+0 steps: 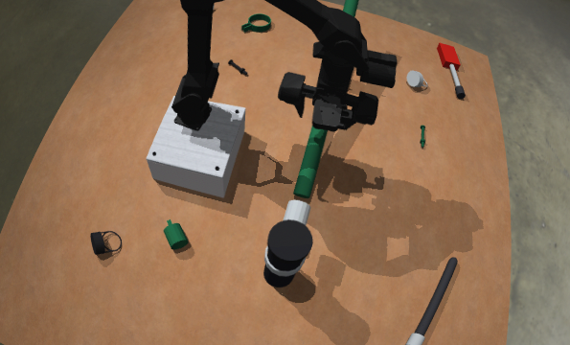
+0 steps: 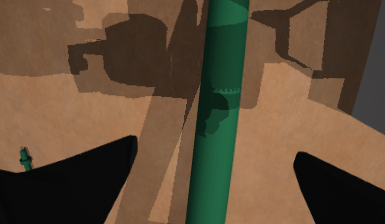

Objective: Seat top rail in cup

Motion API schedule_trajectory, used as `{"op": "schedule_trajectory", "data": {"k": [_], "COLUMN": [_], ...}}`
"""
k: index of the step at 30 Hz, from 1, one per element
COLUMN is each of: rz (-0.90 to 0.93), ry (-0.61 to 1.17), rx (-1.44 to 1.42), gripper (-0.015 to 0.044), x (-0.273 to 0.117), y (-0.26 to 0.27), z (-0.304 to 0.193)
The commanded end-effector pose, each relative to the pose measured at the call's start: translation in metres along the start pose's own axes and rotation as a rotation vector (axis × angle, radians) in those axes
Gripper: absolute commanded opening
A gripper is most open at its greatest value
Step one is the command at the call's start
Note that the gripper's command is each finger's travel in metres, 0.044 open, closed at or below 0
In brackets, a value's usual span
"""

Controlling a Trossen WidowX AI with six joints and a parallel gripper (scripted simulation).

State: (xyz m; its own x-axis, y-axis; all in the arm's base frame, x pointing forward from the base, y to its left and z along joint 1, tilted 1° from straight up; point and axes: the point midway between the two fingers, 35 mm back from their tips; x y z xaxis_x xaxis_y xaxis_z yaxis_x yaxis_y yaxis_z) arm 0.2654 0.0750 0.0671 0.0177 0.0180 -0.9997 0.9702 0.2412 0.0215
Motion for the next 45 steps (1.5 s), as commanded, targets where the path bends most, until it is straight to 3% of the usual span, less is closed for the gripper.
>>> {"op": "schedule_trajectory", "data": {"k": [1,45], "rz": [-0.021,-0.021], "ry": [-0.004,-0.004], "rx": [0.005,0.005], "gripper": [0.044,0.044], "x": [0.013,0.08], "y": [-0.004,-0.005], "z": [0.001,0.001]}}
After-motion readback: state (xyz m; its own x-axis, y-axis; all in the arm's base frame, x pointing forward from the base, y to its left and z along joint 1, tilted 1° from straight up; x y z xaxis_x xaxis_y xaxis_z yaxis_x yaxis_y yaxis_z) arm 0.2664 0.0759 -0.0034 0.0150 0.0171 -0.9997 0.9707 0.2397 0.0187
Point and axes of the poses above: the point midway between the two fingers, 35 mm back from their tips, its own x axis out along the fingers, its own y axis across the jaws, z = x × y, and after that the axes turned 7 degrees about -x, right-handed
